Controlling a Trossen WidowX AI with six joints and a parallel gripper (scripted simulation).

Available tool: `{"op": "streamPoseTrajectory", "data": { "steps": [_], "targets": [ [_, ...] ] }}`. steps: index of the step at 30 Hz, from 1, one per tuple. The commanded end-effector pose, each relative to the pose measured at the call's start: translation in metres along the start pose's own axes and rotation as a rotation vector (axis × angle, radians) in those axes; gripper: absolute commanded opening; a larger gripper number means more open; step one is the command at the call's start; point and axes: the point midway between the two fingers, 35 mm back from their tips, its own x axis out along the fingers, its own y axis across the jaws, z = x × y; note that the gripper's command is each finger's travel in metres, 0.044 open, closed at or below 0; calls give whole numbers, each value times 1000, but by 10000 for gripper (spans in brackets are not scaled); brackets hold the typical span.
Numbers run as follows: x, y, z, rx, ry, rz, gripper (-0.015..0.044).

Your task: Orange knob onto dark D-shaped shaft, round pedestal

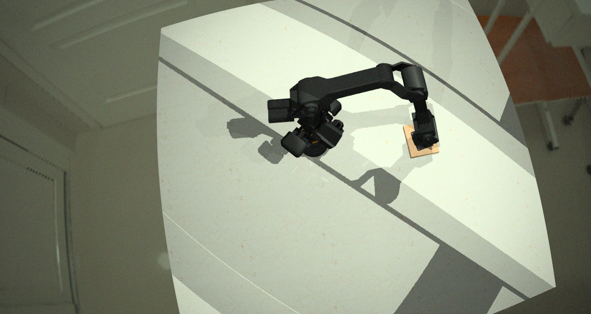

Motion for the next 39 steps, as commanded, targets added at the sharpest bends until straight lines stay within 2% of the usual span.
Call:
{"op": "streamPoseTrajectory", "data": {
  "steps": [1, 22, 29, 39],
  "targets": [
    [0, 0, 0, -5, 1, 0, 0],
    [-5, 0, -1, -5, 1, 0, 0],
    [-4, -1, -1, -204, 1, 0, 0],
    [0, 0, 0, -215, 1, 0, 0]
  ]
}}
